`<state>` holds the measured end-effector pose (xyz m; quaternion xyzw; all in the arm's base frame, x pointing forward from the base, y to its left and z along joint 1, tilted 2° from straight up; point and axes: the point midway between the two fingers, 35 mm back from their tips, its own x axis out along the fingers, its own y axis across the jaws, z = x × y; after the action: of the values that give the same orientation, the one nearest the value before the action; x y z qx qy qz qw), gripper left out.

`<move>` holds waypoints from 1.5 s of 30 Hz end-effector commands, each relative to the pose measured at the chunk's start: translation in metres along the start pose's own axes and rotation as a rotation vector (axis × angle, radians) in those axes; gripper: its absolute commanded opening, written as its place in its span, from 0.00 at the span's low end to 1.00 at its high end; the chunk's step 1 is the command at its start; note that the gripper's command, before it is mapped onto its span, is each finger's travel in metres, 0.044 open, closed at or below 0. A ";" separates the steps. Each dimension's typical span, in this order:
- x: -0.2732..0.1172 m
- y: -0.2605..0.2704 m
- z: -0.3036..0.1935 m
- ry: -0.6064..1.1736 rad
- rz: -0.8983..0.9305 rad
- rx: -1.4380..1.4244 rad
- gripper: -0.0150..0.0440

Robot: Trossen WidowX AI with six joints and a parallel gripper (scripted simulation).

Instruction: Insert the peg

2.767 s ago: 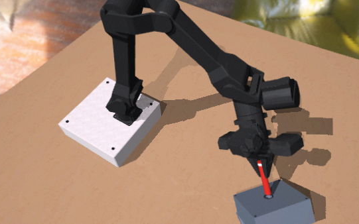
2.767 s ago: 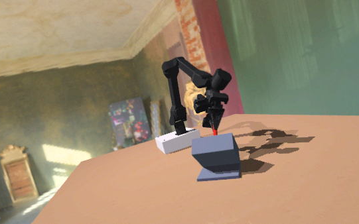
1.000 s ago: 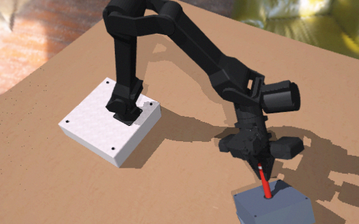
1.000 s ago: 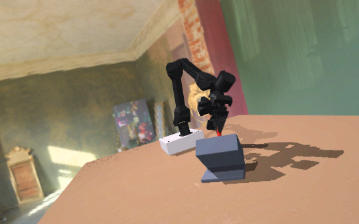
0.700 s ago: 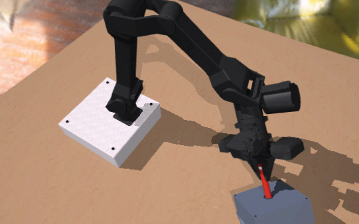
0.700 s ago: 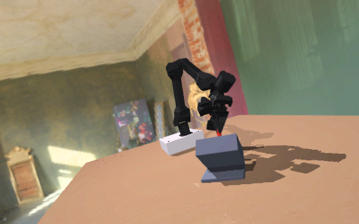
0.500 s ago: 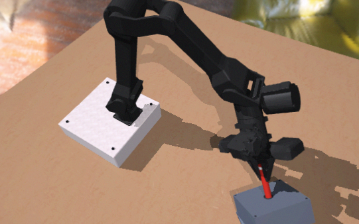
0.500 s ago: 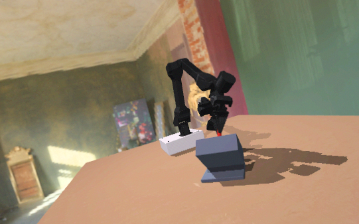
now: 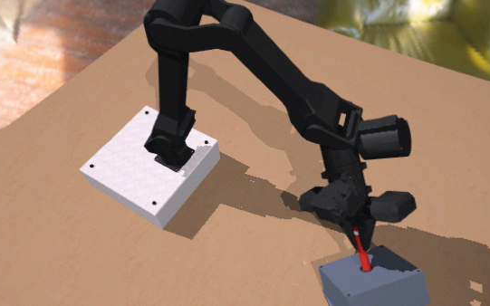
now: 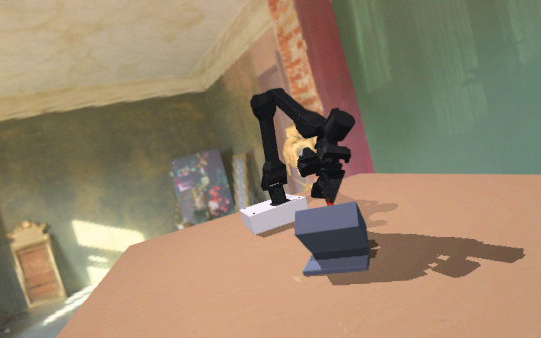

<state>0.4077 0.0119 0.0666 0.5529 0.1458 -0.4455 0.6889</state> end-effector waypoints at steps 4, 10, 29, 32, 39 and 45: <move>0.006 0.000 0.000 -0.001 -0.002 -0.004 0.25; 0.009 0.001 0.001 -0.001 -0.002 -0.004 0.25; 0.019 0.001 0.002 -0.002 -0.001 -0.004 0.25; 0.020 0.000 0.002 -0.002 -0.001 -0.004 0.25; 0.019 0.000 0.001 0.001 0.000 -0.001 0.25; 0.019 0.000 0.001 0.001 0.000 -0.001 0.25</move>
<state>0.4179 0.0026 0.0540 0.5523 0.1468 -0.4455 0.6892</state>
